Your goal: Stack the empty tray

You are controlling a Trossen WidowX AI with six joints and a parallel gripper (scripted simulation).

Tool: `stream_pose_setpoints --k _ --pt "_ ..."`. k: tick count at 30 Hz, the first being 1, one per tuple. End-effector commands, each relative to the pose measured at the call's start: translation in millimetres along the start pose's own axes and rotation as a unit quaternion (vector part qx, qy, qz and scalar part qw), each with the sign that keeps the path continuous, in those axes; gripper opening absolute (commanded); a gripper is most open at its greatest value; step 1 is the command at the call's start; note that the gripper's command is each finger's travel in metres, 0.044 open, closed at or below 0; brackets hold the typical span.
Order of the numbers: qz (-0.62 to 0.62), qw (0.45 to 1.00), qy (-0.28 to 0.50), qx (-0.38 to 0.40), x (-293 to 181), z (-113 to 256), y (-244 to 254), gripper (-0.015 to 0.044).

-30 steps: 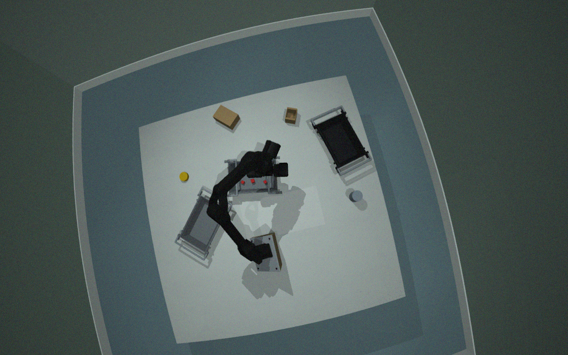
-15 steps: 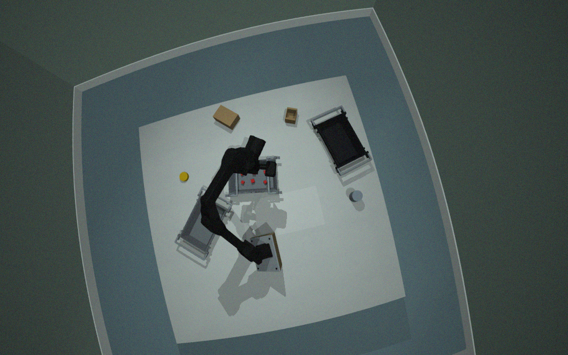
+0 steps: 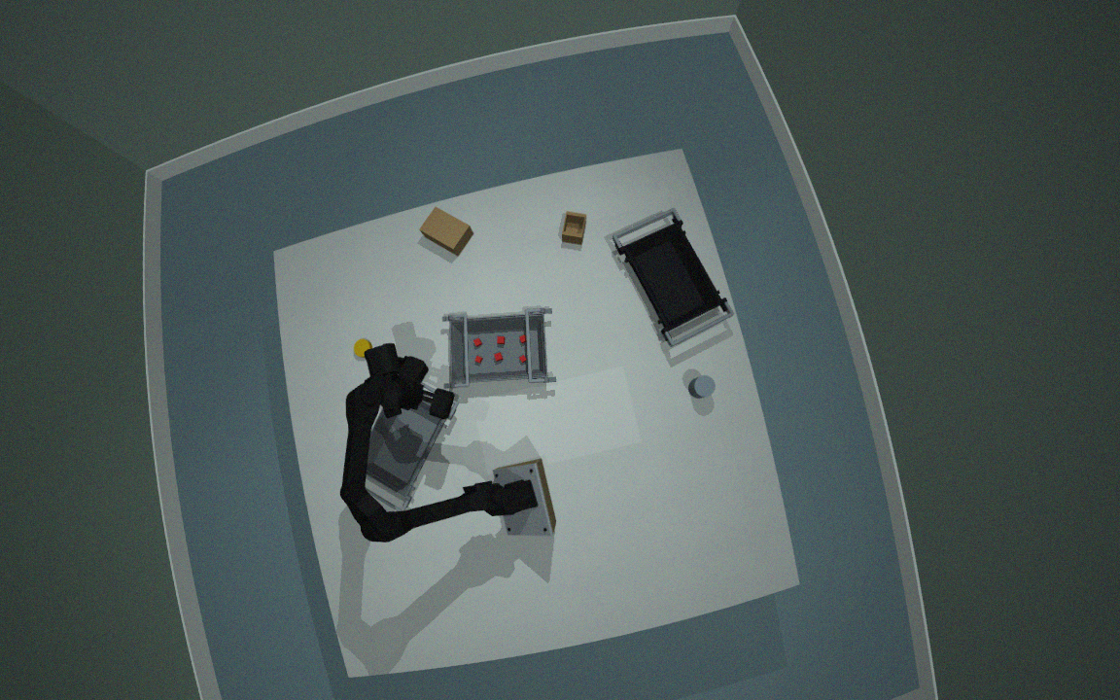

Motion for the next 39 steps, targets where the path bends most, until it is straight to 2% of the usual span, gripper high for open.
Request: stream_pose_setpoints --k 1,10,18,39 --pt "-0.031 0.999 0.008 0.008 -48.0 -10.2 4.6 0.044" --pt "-0.094 0.994 0.046 0.039 -150.4 -29.4 -15.8 0.044" --pt "-0.095 0.994 0.047 0.038 -151.1 -37.9 -15.2 0.044" --pt "-0.095 0.994 0.048 0.039 -158.2 -109.2 -9.2 0.044"
Point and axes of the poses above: the point midway between the two fingers, 35 mm back from their tips, its own z axis back along the fingers, its own y axis across the jaws, x = y × z, the point moved 6 cm from there along z, back along the fingers, and after that the axes turned 2 degrees about z, right-handed, at the moved point
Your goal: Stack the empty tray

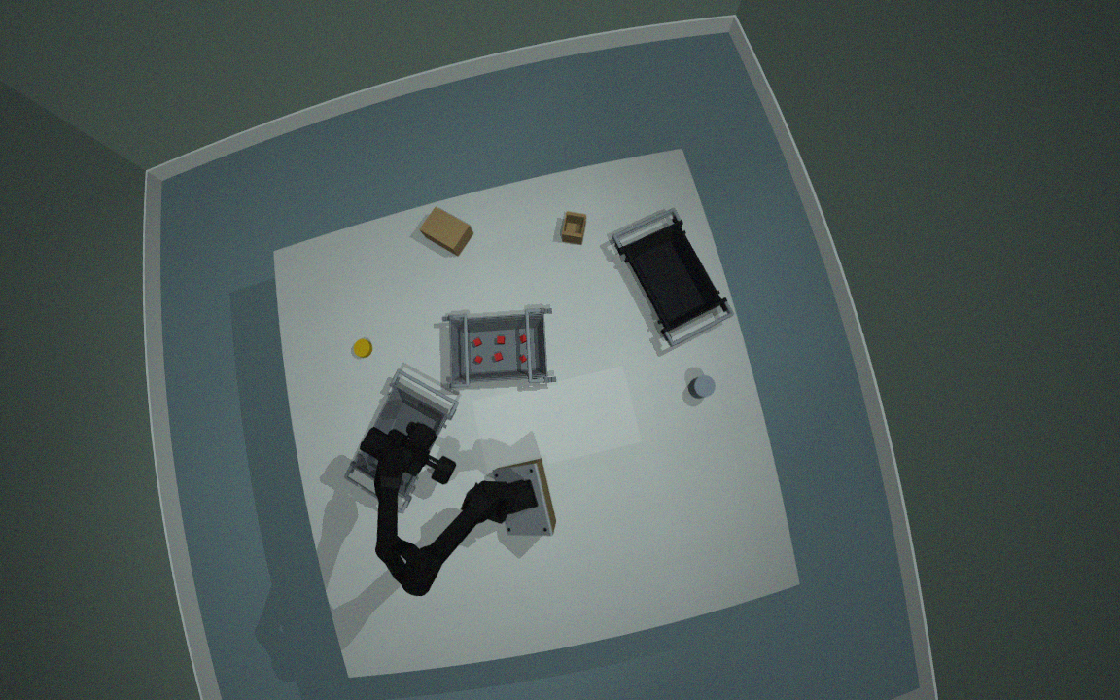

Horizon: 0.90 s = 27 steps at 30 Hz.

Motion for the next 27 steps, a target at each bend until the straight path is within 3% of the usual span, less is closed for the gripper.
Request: stream_pose_setpoints --k 1,9,23,27 --pt "-0.007 1.0 0.001 -0.003 -0.7 -12.6 -4.3 0.044" --pt "-0.007 1.0 0.001 -0.003 -1.2 -14.8 -4.6 0.044" --pt "-0.007 1.0 0.001 -0.003 -1.2 -14.8 -4.6 0.0235" --pt "-0.007 1.0 0.001 -0.003 -1.2 -14.8 -4.6 0.0208"
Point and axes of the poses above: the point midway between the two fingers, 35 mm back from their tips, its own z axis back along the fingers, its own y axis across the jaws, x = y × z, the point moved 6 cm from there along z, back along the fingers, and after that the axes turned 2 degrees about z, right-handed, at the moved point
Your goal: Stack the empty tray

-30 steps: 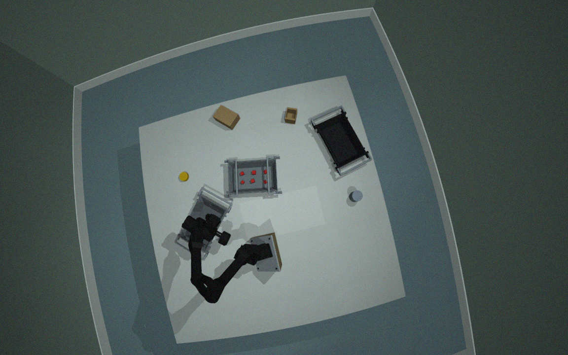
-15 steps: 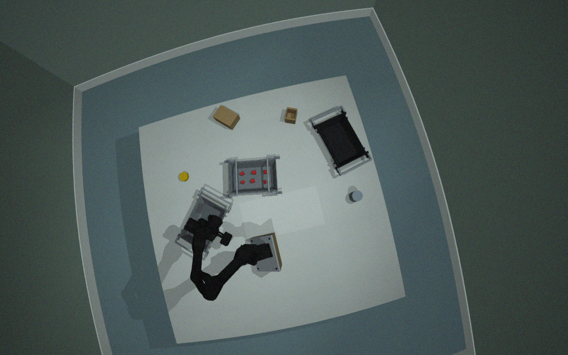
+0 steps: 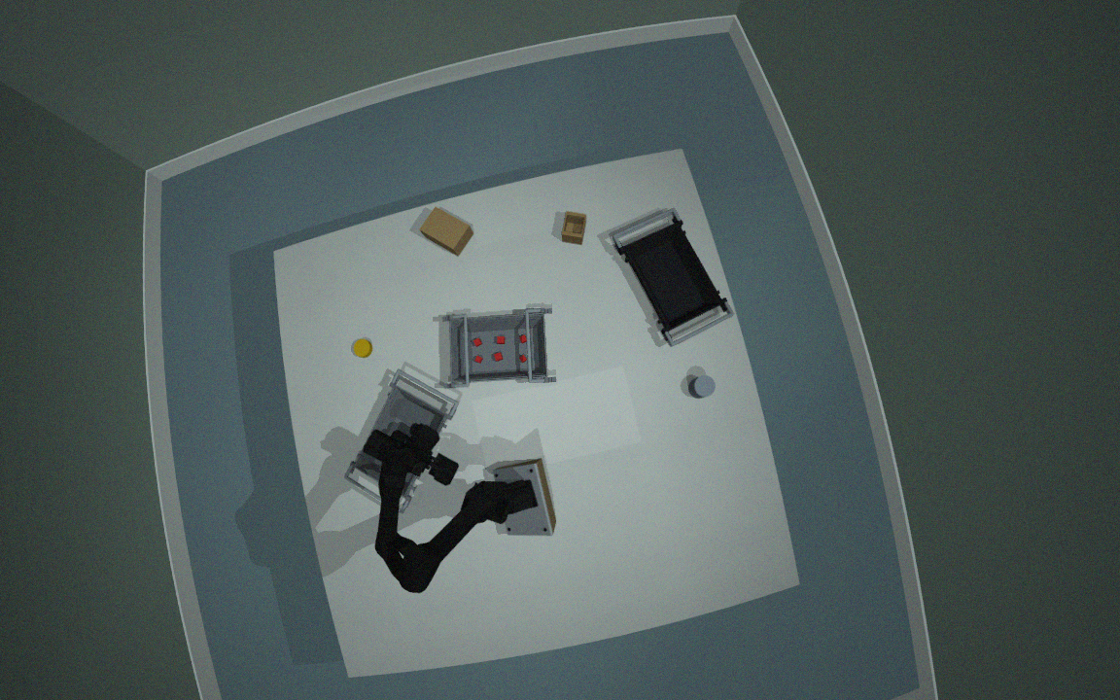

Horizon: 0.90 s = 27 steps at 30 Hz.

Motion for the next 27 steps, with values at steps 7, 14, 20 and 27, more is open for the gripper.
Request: stream_pose_setpoints --k 7,14,20,27 --pt "-0.003 1.0 -0.001 0.0 0.5 -0.5 -0.4 0.0161" --pt "-0.003 1.0 -0.001 0.0 0.5 -0.5 -0.4 0.0115" --pt "-0.003 1.0 -0.001 0.0 0.5 -0.5 -0.4 0.0075" --pt "-0.003 1.0 -0.001 0.0 0.5 -0.5 -0.4 0.0028"
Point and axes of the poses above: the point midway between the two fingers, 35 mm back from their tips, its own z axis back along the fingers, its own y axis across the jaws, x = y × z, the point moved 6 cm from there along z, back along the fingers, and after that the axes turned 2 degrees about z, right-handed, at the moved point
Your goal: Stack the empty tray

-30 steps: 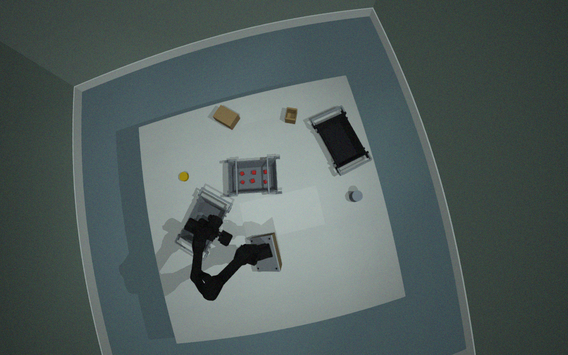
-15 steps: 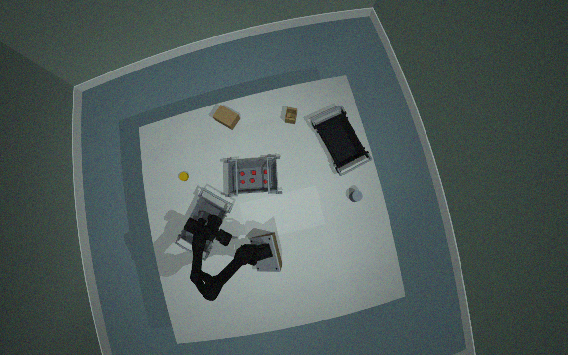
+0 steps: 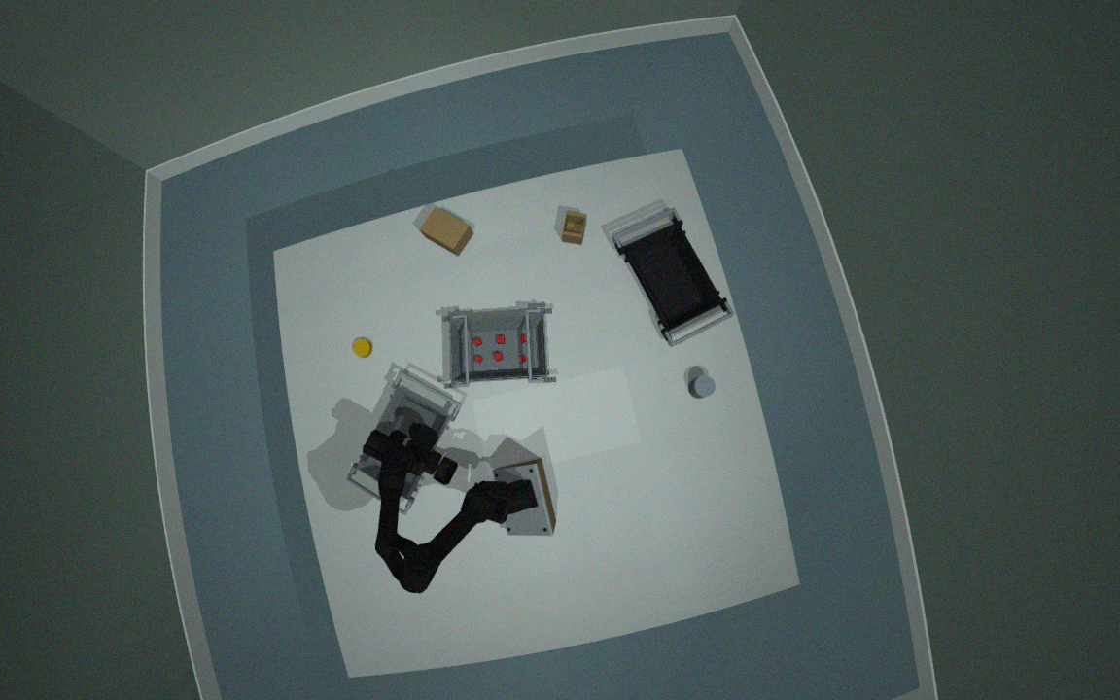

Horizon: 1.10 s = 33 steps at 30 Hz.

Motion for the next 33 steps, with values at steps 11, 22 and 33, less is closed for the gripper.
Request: stream_pose_setpoints --k 11,22,33 --pt "-0.002 1.0 -0.003 -0.01 4.1 35.7 1.2 0.0" --pt "-0.003 1.0 -0.002 -0.007 0.0 78.9 -1.0 0.0" --pt "-0.002 1.0 -0.004 -0.01 -0.4 97.3 11.8 0.0"
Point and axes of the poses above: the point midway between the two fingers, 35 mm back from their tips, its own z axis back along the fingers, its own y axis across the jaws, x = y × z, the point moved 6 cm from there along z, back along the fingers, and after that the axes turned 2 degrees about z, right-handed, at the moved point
